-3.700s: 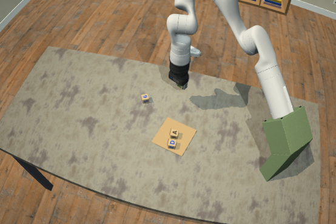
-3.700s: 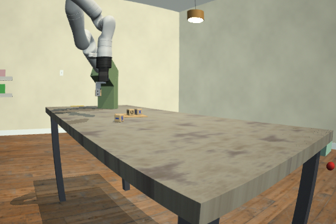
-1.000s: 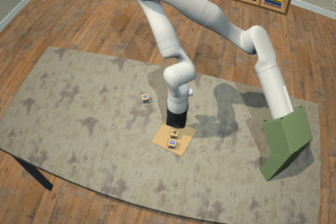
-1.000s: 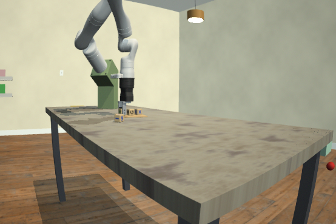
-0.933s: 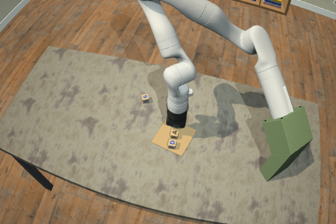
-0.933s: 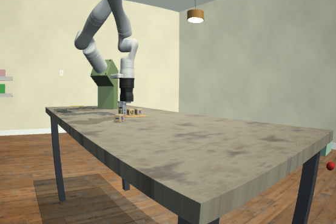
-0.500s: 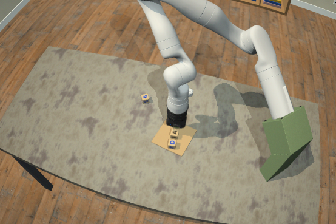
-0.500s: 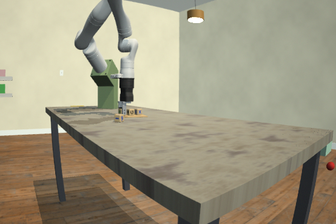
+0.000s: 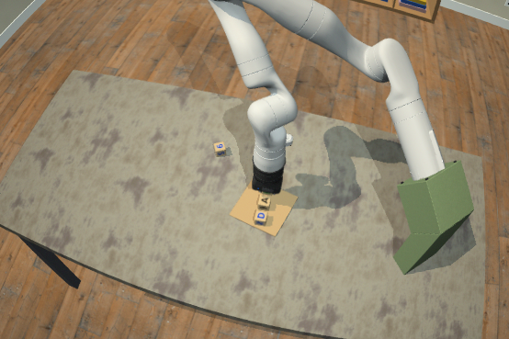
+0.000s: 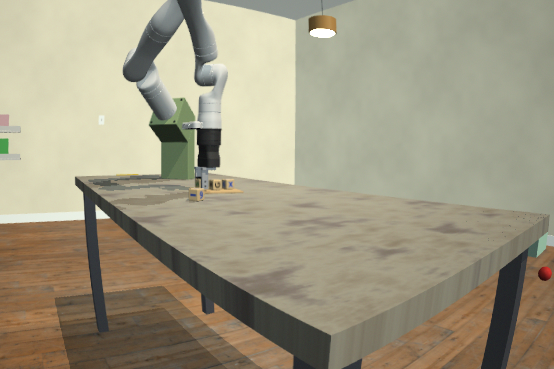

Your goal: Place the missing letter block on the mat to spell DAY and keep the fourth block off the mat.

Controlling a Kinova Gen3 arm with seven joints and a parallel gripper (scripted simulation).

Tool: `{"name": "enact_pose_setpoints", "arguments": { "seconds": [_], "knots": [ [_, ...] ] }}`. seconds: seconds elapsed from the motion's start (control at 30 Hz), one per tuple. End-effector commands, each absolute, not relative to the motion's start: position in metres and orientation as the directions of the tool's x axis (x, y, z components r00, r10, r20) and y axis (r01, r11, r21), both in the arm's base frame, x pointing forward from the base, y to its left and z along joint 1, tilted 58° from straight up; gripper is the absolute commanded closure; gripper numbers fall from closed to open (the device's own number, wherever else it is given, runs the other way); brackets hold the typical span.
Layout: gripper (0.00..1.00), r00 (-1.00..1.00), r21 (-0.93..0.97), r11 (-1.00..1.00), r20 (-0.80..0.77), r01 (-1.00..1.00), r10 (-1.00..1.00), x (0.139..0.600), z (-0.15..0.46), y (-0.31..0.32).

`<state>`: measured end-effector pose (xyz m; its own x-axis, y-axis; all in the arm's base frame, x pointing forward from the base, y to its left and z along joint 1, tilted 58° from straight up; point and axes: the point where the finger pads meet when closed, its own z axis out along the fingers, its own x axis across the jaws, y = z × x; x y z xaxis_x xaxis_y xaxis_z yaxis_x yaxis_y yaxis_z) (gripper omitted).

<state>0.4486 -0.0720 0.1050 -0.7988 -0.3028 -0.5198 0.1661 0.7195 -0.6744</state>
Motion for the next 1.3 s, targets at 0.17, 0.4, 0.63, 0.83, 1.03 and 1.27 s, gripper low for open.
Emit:
{"name": "enact_pose_setpoints", "arguments": {
  "seconds": [0.17, 0.4, 0.63, 0.83, 1.03, 1.27],
  "knots": [
    [0.43, -0.798, -0.674, 0.720, -0.520, 0.165, -0.303, 0.4488, 0.1050, -0.0715],
    [0.43, -0.798, -0.674, 0.720, -0.520, 0.165, -0.303, 0.4497, 0.1043, -0.0724],
    [0.43, -0.798, -0.674, 0.720, -0.520, 0.165, -0.303, 0.4505, 0.1035, -0.0733],
    [0.43, -0.798, -0.674, 0.720, -0.520, 0.165, -0.303, 0.4509, 0.1031, -0.0738],
    [0.43, -0.798, -0.674, 0.720, -0.520, 0.165, -0.303, 0.4509, 0.1031, -0.0738],
    [0.43, -0.798, -0.674, 0.720, -0.520, 0.165, -0.303, 0.4509, 0.1031, -0.0738]
  ]
}}
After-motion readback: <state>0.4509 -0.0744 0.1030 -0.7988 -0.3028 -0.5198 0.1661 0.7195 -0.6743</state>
